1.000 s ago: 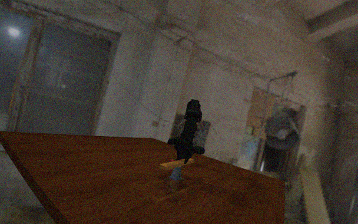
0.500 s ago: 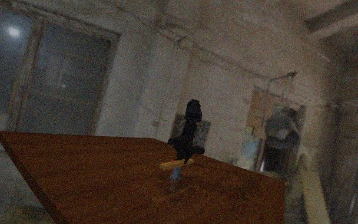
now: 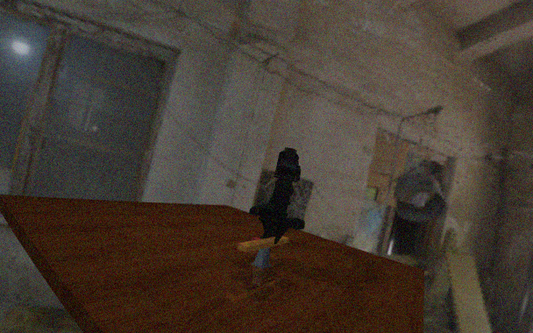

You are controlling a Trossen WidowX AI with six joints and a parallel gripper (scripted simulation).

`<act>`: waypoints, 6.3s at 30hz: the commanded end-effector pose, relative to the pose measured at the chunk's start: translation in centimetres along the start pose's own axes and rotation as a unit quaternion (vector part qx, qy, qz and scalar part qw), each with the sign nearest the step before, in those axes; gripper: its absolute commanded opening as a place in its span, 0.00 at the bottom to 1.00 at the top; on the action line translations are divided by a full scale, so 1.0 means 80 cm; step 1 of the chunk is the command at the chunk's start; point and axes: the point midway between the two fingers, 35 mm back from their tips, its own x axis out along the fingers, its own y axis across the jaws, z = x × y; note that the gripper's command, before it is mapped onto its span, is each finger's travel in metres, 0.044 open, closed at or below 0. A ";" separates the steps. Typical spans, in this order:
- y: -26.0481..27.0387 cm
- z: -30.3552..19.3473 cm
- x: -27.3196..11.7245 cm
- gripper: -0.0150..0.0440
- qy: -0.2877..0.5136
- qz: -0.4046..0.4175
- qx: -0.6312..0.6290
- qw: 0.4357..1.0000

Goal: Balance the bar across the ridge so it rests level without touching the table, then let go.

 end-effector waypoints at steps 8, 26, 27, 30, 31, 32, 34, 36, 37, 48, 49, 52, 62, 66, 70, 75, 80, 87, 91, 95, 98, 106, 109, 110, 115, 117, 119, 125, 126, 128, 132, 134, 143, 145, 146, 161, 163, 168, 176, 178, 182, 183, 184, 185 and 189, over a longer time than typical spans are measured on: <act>0.000 -0.001 0.001 0.25 0.002 0.000 0.003 1.000; 0.000 -0.001 0.000 0.25 0.002 0.000 0.003 1.000; 0.000 -0.001 0.000 0.25 0.002 0.000 0.003 1.000; 0.000 -0.001 0.000 0.25 0.002 0.000 0.003 1.000; 0.000 -0.001 0.000 0.25 0.002 0.000 0.003 1.000; 0.000 -0.001 0.000 0.25 0.002 0.000 0.003 1.000; 0.000 -0.001 0.000 0.25 0.002 0.000 0.003 1.000; 0.000 -0.001 0.000 0.25 0.002 0.000 0.003 1.000; 0.000 -0.002 0.000 0.25 0.002 0.000 0.003 1.000; 0.000 -0.002 0.000 0.25 0.002 0.000 0.003 1.000; 0.000 -0.002 -0.001 0.25 0.002 0.000 0.003 1.000; 0.000 -0.002 -0.001 0.25 0.002 0.000 0.003 1.000; 0.000 -0.002 -0.001 0.25 0.002 0.000 0.003 1.000; 0.000 -0.002 -0.001 0.25 0.002 0.000 0.003 1.000; 0.000 -0.002 -0.001 0.25 0.002 0.000 0.003 1.000; 0.000 -0.002 -0.002 0.25 0.002 0.000 0.003 1.000; 0.000 -0.001 -0.002 0.25 0.002 0.000 0.003 1.000; 0.000 -0.001 -0.002 0.25 0.002 0.000 0.003 1.000; 0.000 -0.001 -0.002 0.25 0.002 0.000 0.003 1.000; 0.000 -0.001 -0.002 0.25 0.002 0.000 0.003 1.000; 0.000 -0.001 -0.003 0.25 0.002 0.000 0.003 1.000; 0.000 -0.001 -0.003 0.25 0.002 0.000 0.003 1.000; 0.000 -0.001 -0.003 0.25 0.002 0.000 0.003 1.000; 0.000 -0.001 -0.003 0.25 0.002 0.000 0.003 1.000; 0.000 -0.001 -0.003 0.25 0.002 0.000 0.003 1.000; 0.000 -0.001 -0.003 0.25 0.002 0.000 0.003 1.000; 0.000 -0.001 -0.003 0.25 0.002 0.000 0.003 1.000; 0.000 -0.001 -0.004 0.25 0.002 0.000 0.003 1.000; 0.000 -0.001 -0.004 0.25 0.002 0.000 0.003 1.000; 0.000 -0.001 -0.004 0.25 0.002 0.000 0.003 1.000; 0.000 -0.001 -0.004 0.25 0.002 0.000 0.003 1.000; 0.000 -0.001 -0.004 0.25 0.002 0.000 0.003 1.000; 0.000 -0.001 -0.004 0.25 0.002 0.000 0.003 1.000; 0.000 -0.001 -0.004 0.25 0.002 0.000 0.003 1.000; 0.000 -0.001 -0.004 0.25 0.002 0.000 0.003 1.000; -0.001 -0.002 -0.002 0.25 0.003 -0.002 0.000 1.000; -0.001 -0.002 -0.002 0.25 0.003 -0.002 0.000 1.000; -0.001 -0.002 -0.002 0.25 0.003 -0.002 0.000 1.000; -0.001 -0.002 -0.002 0.25 0.003 -0.002 0.000 1.000; -0.001 -0.002 -0.002 0.25 0.003 -0.002 0.000 1.000; -0.001 -0.002 -0.002 0.34 0.003 -0.002 0.000 1.000; -0.001 -0.002 -0.002 0.39 0.003 -0.002 0.000 1.000; -0.001 -0.002 -0.002 0.43 0.003 -0.002 0.000 1.000; -0.001 -0.002 -0.002 0.48 0.003 -0.002 0.000 1.000; -0.001 -0.002 -0.002 0.54 0.003 -0.002 0.000 1.000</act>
